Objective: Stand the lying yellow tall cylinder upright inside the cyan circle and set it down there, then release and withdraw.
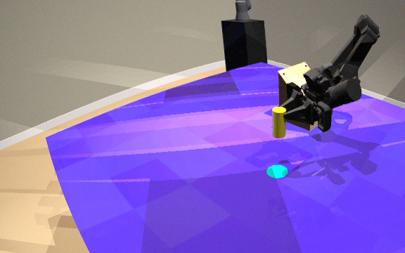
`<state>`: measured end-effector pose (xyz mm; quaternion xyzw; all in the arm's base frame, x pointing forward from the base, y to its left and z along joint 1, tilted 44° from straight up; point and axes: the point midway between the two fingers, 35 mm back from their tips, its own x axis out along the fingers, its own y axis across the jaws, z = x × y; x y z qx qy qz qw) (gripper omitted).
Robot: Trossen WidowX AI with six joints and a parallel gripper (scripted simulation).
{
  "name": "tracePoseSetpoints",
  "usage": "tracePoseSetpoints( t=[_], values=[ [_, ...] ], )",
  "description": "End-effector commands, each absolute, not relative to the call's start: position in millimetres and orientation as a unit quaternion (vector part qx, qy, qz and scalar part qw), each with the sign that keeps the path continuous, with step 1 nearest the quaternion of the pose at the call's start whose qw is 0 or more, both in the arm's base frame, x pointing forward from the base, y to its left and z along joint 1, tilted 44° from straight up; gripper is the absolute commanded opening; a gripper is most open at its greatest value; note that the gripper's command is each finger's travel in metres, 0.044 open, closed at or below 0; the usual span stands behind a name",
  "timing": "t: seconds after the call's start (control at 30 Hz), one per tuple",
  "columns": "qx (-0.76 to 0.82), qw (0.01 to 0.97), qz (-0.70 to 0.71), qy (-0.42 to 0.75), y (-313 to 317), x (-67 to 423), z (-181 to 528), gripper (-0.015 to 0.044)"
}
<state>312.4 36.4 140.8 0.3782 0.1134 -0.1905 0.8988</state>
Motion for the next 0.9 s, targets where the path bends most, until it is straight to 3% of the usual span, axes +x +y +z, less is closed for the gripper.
tracePoseSetpoints(
  t=[0.0,0.87],
  values=[
    [0.379,0.898,-0.193,0.112,35.4,311.5,140.1,0.0105],
    [0.381,0.897,-0.194,0.115,86.5,315.4,87.5,0.0105]
  ],
)
